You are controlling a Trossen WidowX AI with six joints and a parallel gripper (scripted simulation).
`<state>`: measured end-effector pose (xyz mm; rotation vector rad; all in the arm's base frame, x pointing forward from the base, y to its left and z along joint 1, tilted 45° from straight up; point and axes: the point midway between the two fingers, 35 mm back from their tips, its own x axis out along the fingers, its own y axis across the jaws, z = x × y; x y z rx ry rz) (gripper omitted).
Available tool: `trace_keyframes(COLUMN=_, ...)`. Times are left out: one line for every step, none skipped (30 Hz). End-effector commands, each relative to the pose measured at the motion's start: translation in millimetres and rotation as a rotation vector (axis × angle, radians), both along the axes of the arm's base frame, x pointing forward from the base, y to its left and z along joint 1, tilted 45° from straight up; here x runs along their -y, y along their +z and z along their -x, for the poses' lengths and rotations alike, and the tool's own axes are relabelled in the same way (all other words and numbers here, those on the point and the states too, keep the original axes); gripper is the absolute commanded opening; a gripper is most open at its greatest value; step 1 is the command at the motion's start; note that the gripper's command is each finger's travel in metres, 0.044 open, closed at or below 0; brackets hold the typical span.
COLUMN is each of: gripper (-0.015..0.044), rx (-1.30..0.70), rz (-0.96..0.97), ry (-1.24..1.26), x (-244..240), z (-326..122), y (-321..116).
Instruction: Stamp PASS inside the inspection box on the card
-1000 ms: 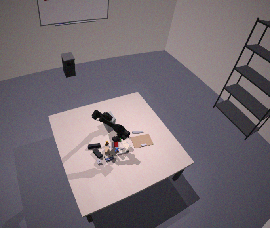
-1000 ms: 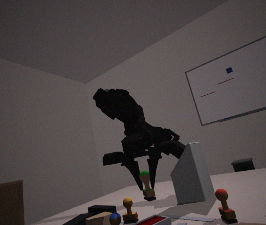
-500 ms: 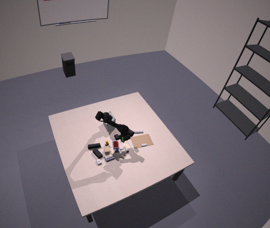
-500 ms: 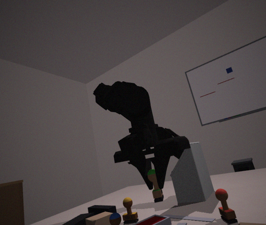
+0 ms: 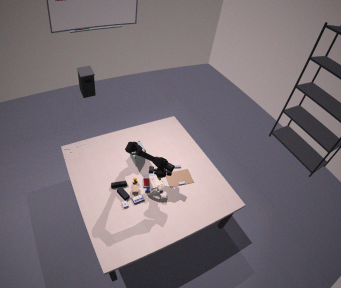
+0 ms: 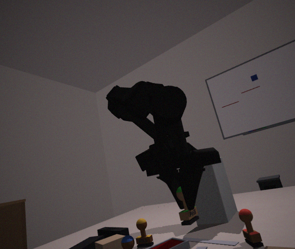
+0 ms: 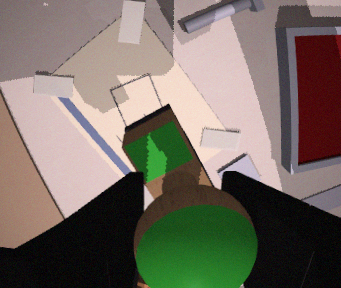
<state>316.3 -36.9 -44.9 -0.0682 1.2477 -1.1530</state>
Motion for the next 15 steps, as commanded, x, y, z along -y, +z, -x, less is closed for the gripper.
trace_keyframes(gripper=0.0, rx=0.064, rz=0.011, ry=-0.069, x=-5.6, z=-2.6, y=-6.3)
trace_keyframes(gripper=0.0, rx=0.074, rz=0.014, ry=-0.08, x=-6.3, z=-3.0, y=-7.2)
trace_keyframes(gripper=0.0, rx=0.074, rz=0.014, ry=-0.08, x=-6.2, z=-3.0, y=-7.3)
trace_keyframes(gripper=0.0, rx=0.074, rz=0.014, ry=-0.08, x=-6.0, z=-3.0, y=-7.6)
trace_keyframes(gripper=0.0, rx=0.075, rz=0.014, ry=-0.08, x=-5.6, z=-3.0, y=-8.0)
trace_keyframes(gripper=0.0, rx=0.075, rz=0.014, ry=-0.08, x=-5.2, z=-3.0, y=-8.5)
trace_keyframes(gripper=0.0, rx=0.075, rz=0.014, ry=-0.08, x=-4.7, z=-3.0, y=-9.0)
trace_keyframes(gripper=0.0, rx=0.075, rz=0.014, ry=-0.08, x=-4.3, z=-3.0, y=-9.5)
trace_keyframes(gripper=0.0, rx=0.075, rz=0.014, ry=-0.08, x=-3.8, z=-2.9, y=-10.0)
trace_keyframes(gripper=0.0, rx=0.075, rz=0.014, ry=-0.08, x=-3.4, z=-2.9, y=-10.5)
trace_keyframes(gripper=0.0, rx=0.075, rz=0.014, ry=-0.08, x=-3.0, z=-2.9, y=-11.0)
trace_keyframes(gripper=0.0, rx=0.075, rz=0.014, ry=-0.08, x=-2.5, z=-2.9, y=-11.5)
trace_keyframes(gripper=0.0, rx=0.076, rz=0.014, ry=-0.08, x=-2.1, z=-2.9, y=-12.0)
trace_keyframes(gripper=0.0, rx=0.076, rz=0.014, ry=-0.08, x=-1.6, z=-2.8, y=-12.5)
trace_keyframes(gripper=0.0, rx=0.076, rz=0.015, ry=-0.08, x=-1.2, z=-2.8, y=-13.0)
